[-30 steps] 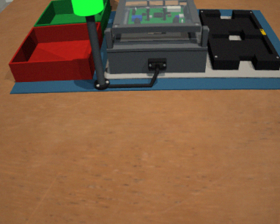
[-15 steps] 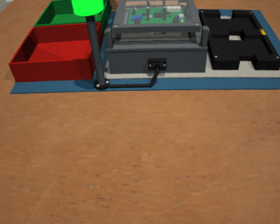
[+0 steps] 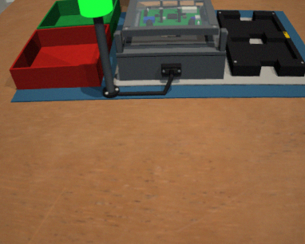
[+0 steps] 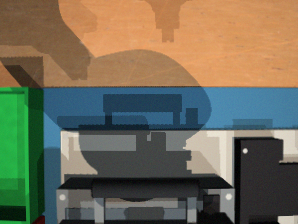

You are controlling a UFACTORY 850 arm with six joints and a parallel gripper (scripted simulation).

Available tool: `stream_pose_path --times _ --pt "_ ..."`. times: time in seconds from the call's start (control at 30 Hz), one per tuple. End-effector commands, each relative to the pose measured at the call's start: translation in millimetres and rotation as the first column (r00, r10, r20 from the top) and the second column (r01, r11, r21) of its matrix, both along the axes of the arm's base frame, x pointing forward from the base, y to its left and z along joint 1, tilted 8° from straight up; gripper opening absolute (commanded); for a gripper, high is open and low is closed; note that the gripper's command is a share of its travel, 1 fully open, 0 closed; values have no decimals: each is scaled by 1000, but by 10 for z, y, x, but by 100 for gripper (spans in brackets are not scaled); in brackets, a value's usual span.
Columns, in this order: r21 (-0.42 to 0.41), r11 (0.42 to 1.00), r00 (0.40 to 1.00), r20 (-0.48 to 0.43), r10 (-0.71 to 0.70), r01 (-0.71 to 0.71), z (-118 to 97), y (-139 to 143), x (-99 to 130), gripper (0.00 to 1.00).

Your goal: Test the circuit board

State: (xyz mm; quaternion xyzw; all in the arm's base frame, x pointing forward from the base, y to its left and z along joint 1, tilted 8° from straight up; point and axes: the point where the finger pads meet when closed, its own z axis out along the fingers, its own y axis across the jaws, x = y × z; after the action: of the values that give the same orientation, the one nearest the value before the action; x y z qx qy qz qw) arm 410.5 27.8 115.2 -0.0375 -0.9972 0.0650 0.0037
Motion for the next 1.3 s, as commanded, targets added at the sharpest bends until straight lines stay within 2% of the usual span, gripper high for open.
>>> stream_pose_path --times 0.0,0.17,0.47,0.87,1.27 --pt "-1 1000 1000 2 0 0 -20 186 36 0" --pt "-1 1000 1000 2 0 0 -33 282 50 0" --pt "-1 1000 1000 2 0 0 -62 286 51 0" --pt "-1 1000 1000 2 0 0 -562 220 46 0" --pt "-1 1000 1000 2 0 0 -727 198 44 0"
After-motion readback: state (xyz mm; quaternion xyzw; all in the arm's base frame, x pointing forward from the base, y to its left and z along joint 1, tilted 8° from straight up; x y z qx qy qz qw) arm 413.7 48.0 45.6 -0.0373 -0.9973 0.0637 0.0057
